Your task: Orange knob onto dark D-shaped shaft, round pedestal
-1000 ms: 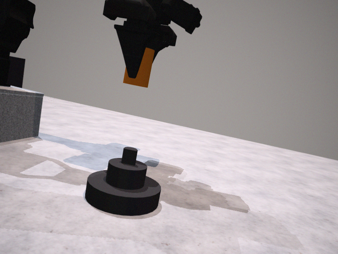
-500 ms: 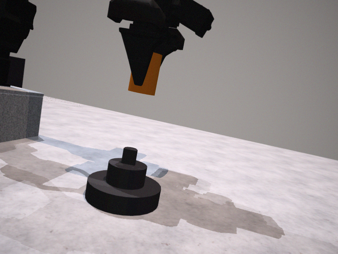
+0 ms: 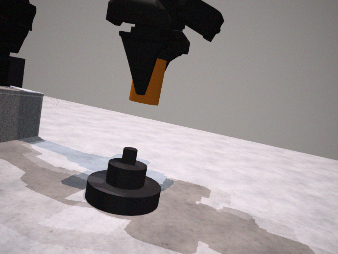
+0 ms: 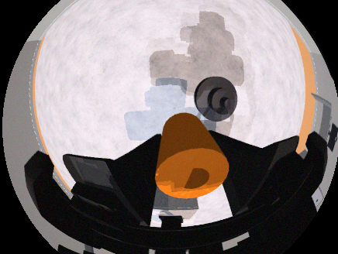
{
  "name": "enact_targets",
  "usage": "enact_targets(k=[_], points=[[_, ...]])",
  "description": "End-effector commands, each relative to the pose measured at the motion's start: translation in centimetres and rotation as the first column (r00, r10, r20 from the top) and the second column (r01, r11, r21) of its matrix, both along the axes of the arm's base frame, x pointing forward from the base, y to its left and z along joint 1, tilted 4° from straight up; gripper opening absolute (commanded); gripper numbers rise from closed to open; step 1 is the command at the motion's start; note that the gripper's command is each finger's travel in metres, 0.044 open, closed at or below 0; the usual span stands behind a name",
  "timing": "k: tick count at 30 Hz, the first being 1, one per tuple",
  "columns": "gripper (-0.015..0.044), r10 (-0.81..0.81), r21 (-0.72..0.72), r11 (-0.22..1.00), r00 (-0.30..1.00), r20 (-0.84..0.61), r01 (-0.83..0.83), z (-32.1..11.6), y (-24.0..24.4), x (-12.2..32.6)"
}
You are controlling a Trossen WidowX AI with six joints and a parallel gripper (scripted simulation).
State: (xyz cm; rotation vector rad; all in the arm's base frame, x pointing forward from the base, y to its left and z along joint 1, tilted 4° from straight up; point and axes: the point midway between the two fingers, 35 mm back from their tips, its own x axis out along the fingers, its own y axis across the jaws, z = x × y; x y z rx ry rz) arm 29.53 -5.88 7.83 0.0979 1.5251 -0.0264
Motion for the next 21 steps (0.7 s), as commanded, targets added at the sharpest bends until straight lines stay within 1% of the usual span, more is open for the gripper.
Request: enact_targets(k=[1, 21], points=[[0.0000, 0.004, 0.004, 1.000, 1.000, 0.001, -0.004, -0.5, -1.2, 0.5], [0.0000, 0.013, 0.000, 1.000, 1.000, 0.004, -0.013, -2.4, -7.1, 1.2]])
